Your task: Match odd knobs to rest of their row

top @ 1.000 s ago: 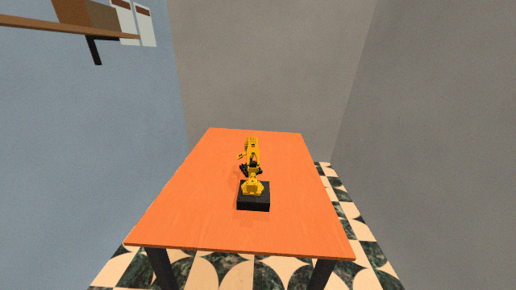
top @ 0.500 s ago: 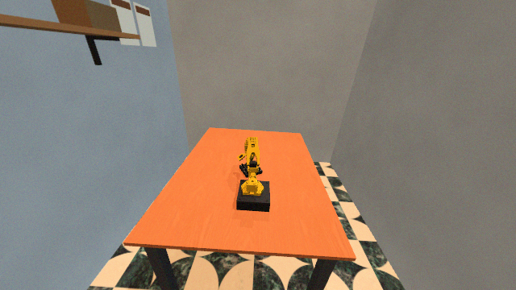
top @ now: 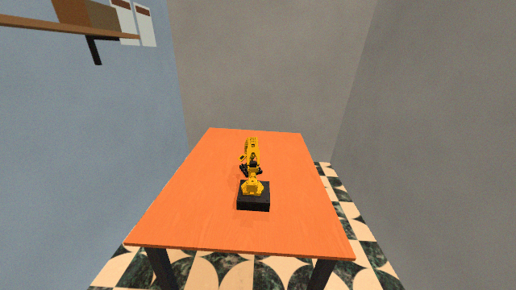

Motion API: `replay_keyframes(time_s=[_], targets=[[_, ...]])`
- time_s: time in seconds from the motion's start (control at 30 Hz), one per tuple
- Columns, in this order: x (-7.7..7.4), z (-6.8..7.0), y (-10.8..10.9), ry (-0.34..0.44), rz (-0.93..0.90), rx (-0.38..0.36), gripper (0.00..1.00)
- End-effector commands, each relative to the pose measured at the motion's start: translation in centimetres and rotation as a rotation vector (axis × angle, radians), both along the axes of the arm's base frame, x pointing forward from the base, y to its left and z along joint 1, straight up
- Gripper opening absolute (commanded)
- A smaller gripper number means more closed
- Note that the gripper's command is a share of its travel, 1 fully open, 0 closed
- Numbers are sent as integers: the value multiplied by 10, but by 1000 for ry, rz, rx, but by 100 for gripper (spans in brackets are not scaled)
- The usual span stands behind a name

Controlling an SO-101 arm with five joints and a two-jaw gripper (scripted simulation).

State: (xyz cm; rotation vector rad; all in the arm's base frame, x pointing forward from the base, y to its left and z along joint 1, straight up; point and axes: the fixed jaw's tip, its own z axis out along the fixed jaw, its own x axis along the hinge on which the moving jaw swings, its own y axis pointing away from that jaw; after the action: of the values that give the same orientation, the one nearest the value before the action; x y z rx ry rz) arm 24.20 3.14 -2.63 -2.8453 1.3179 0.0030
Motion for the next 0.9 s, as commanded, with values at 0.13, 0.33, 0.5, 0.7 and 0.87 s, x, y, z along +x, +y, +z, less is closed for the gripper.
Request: replay_keyframes(time_s=[0.13,0.33,0.5,0.7,0.87], targets=[[1,-1,-2,-1,26,-6,1],[1,-1,-2,-1,40,-6,1],[1,-1,-2,-1,43,-6,1],[1,-1,-2,-1,43,-6,1],[1,-1,-2,-1,43,-6,1]])
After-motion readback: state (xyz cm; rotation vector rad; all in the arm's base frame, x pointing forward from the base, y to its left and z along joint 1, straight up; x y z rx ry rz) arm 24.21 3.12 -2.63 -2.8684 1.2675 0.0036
